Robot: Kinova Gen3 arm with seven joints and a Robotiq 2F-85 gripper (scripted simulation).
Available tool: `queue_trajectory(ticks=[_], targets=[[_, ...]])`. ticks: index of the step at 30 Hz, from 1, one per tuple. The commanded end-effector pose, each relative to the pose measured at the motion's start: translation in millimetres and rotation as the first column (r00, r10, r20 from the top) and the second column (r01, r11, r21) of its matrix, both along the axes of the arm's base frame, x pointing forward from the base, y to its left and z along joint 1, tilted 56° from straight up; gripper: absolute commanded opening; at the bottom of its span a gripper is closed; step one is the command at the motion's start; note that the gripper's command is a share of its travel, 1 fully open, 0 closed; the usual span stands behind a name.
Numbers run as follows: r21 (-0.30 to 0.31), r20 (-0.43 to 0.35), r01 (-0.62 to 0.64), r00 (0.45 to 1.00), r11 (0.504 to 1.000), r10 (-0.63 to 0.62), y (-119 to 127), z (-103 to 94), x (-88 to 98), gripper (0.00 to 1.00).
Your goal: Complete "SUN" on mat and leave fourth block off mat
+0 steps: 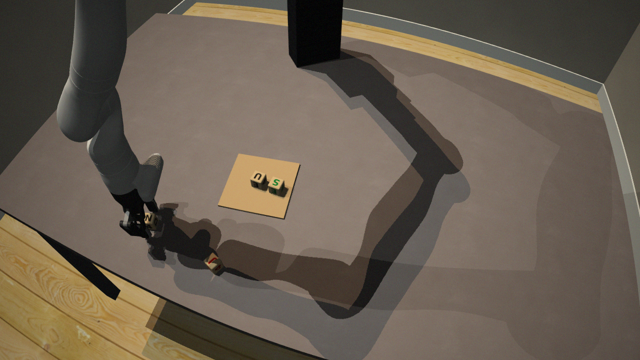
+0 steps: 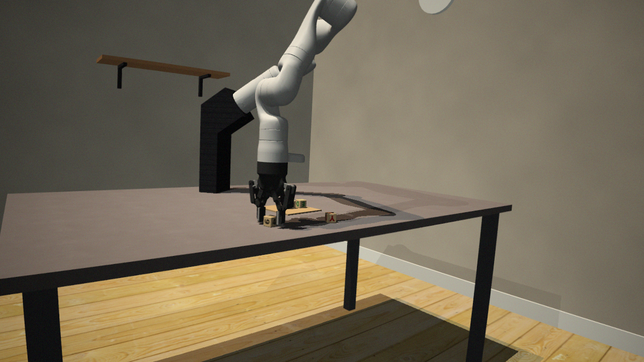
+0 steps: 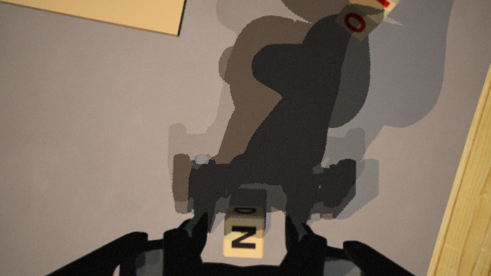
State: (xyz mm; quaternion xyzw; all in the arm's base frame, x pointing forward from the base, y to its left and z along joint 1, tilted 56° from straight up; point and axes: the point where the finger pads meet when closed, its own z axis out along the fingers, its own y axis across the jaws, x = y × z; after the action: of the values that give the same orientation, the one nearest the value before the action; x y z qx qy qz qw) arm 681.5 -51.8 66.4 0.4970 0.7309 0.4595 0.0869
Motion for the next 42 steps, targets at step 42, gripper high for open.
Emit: queue_trajectory(ticks=[42], targets=[[0.000,-0.001,0.000,1.000,1.000,0.000,0.7,-1.3,0.4,0.41]])
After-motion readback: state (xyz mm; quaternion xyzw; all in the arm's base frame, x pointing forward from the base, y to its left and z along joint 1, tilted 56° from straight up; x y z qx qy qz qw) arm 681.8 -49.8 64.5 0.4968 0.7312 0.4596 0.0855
